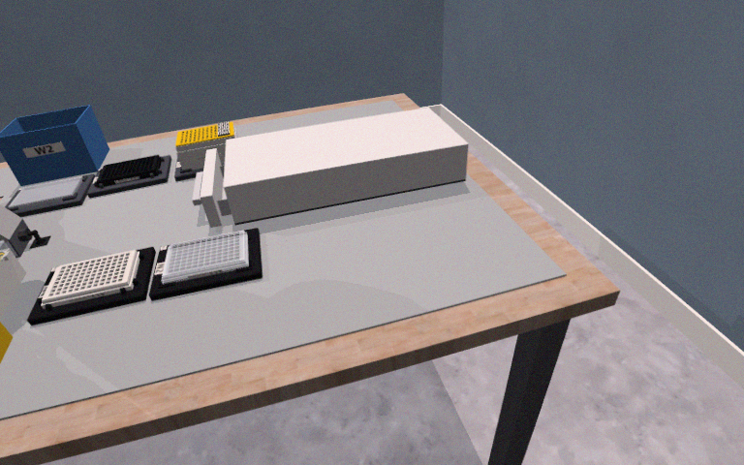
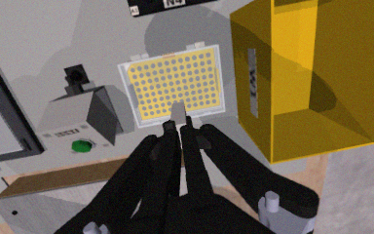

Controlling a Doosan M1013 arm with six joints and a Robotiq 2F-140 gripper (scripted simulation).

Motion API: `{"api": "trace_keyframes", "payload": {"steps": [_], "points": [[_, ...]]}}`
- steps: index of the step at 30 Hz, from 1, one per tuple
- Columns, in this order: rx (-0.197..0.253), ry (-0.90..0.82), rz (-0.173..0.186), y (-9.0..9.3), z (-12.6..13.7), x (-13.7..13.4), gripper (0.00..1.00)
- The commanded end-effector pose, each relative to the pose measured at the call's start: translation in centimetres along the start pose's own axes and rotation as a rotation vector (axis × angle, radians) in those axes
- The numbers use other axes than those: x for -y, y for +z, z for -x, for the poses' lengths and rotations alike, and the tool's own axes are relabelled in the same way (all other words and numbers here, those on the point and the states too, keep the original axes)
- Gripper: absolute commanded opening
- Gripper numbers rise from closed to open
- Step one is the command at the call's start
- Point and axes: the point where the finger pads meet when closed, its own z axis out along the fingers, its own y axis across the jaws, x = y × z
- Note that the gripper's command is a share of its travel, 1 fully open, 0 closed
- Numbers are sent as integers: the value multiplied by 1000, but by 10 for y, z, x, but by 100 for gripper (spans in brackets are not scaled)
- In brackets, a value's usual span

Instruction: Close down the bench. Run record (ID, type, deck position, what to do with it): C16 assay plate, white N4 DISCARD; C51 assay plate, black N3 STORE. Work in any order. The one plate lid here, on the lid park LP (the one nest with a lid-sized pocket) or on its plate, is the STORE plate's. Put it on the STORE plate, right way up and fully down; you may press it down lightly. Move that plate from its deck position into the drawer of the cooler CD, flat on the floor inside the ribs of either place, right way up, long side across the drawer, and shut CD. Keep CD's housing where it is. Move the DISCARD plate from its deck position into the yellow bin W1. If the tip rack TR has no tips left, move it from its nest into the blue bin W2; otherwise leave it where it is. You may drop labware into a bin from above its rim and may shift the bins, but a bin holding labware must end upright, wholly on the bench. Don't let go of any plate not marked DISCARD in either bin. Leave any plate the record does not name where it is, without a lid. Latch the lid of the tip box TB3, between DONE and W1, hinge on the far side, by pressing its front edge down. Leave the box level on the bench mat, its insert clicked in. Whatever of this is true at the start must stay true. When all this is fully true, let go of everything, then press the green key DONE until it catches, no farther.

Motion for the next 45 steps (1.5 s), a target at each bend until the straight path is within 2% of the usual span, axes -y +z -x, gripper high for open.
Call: {"api": "trace_keyframes", "payload": {"steps": [1, 6, 45], "points": [[0, 0, 0, 0, 0, 0, 0], [0, 0, 0, 0, 0, 0, 0], [0, 0, 0, -70, 0, 0, 0]]}}
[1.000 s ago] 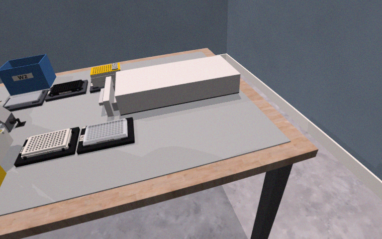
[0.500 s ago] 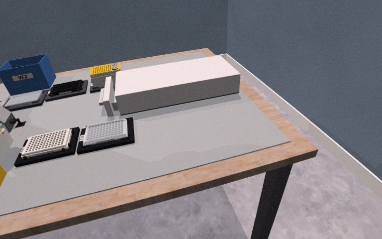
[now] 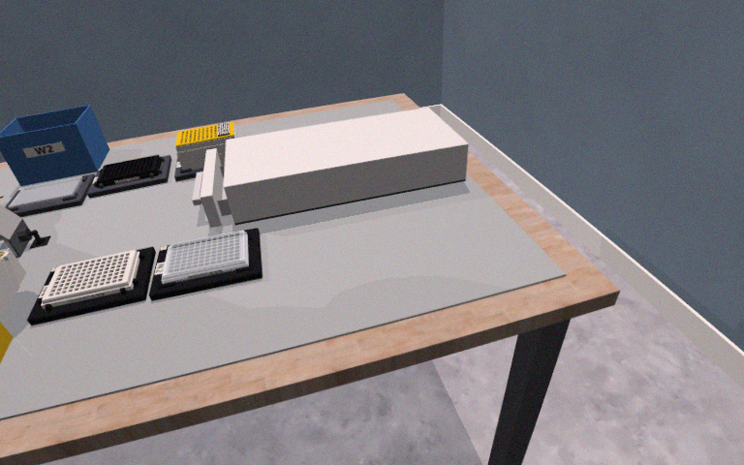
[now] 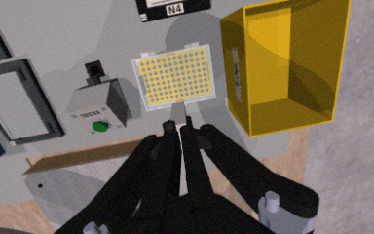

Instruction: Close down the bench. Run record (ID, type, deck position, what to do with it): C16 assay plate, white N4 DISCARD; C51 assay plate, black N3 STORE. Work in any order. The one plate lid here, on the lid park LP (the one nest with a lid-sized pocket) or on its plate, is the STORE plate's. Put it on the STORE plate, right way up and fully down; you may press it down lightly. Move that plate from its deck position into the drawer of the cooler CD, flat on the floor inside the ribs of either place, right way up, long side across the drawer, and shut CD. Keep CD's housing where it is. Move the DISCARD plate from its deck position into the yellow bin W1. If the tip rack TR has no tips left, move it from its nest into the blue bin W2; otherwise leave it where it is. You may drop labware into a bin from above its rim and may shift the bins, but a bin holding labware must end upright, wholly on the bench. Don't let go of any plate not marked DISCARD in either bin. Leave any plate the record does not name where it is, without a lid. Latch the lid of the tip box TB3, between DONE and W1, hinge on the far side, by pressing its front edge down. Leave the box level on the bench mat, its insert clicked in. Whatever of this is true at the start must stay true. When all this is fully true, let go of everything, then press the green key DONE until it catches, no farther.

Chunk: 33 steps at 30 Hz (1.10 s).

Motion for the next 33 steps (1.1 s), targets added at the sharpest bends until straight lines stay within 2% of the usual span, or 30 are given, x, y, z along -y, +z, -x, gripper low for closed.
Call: {"api": "trace_keyframes", "payload": {"steps": [1, 8, 19, 20, 23, 33], "points": [[0, 0, 0, -7, 0, 0, 0], [0, 0, 0, -17, 0, 0, 0], [0, 0, 0, -17, 0, 0, 0], [0, 18, 0, -16, -4, 2, 87], [0, 18, 0, -16, -7, 3, 87], [0, 18, 0, -11, -43, 20, 87]]}}
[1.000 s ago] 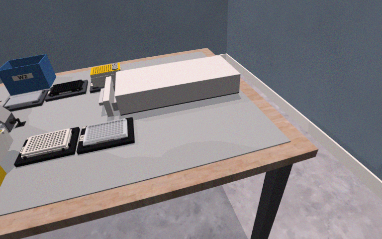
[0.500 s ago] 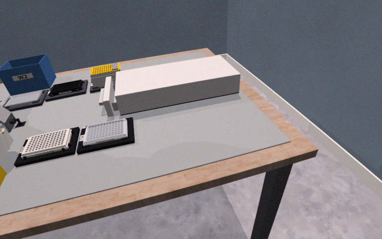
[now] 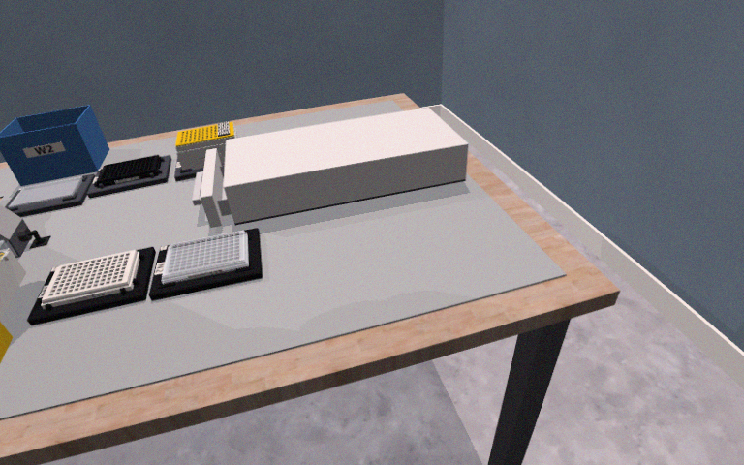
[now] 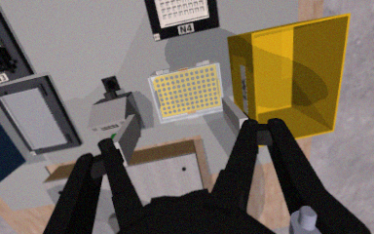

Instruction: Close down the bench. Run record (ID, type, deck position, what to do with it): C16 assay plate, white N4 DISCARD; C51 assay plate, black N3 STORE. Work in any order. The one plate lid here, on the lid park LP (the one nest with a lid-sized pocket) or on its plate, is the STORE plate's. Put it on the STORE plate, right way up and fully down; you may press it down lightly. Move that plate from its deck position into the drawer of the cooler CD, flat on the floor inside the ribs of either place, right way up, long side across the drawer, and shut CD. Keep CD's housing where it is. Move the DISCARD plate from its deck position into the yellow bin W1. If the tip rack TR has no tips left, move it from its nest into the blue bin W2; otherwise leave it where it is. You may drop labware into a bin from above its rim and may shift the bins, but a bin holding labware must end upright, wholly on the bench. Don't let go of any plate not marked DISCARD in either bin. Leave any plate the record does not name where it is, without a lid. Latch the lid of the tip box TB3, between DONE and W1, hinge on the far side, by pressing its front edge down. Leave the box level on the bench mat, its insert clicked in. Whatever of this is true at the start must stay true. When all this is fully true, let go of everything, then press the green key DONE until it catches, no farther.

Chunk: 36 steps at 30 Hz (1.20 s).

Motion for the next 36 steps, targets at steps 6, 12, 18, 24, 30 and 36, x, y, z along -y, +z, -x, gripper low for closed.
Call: {"api": "trace_keyframes", "payload": {"steps": [6, 12, 18, 24, 30, 36], "points": [[1, 0, 1, 4, -29, 14, 87], [1, 0, 1, 6, -47, 22, 87], [1, 0, 1, 9, -68, 32, 87], [1, 0, 1, 10, -83, 39, 87], [1, 0, 1, 13, -104, 49, 87], [1, 0, 1, 16, -126, 60, 87]]}}
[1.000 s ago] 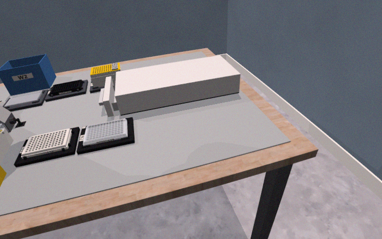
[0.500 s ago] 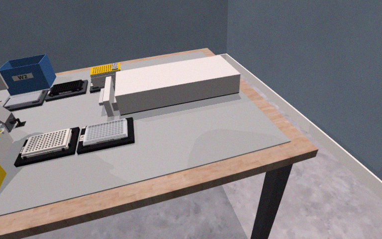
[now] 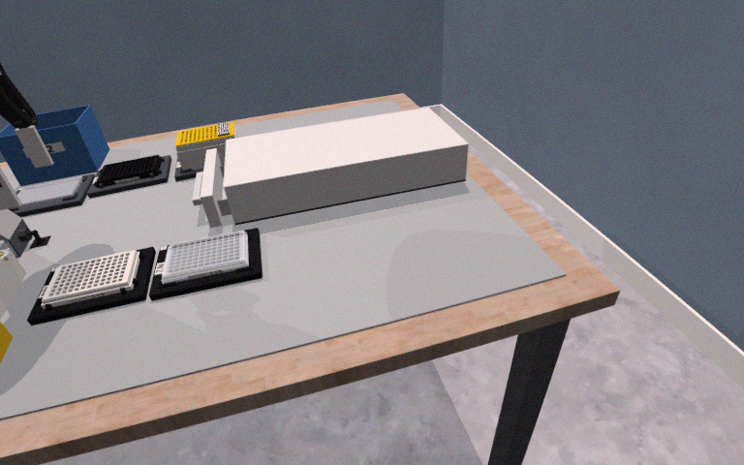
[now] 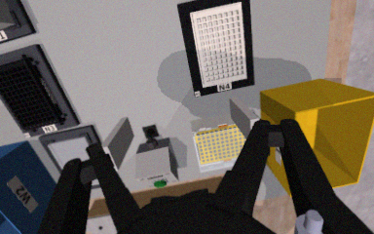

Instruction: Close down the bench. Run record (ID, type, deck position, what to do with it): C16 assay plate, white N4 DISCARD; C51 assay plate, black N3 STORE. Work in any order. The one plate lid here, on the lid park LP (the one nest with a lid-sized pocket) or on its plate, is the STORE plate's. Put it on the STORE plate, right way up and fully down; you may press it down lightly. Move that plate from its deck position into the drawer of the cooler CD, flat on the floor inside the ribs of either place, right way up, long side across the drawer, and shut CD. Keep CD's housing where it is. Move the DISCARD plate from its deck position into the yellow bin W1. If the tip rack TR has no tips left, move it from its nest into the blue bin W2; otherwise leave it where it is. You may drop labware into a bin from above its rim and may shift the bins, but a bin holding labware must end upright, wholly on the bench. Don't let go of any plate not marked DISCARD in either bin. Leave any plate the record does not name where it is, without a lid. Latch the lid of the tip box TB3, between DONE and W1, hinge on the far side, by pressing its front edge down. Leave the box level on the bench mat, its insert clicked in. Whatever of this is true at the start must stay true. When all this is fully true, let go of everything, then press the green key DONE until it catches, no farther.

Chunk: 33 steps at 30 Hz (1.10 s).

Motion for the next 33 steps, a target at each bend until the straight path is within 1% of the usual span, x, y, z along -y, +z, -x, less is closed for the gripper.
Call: {"api": "trace_keyframes", "payload": {"steps": [1, 3, 5, 20, 22, 33], "points": [[0, 0, 0, 2, -14, 6, 87], [0, 0, 0, 3, -21, 10, 87], [0, 0, 0, 3, -21, 10, 87], [0, 0, 0, 9, -75, 35, 87], [0, 0, 0, 9, -75, 35, 87], [0, 0, 0, 14, -114, 54, 87]]}}
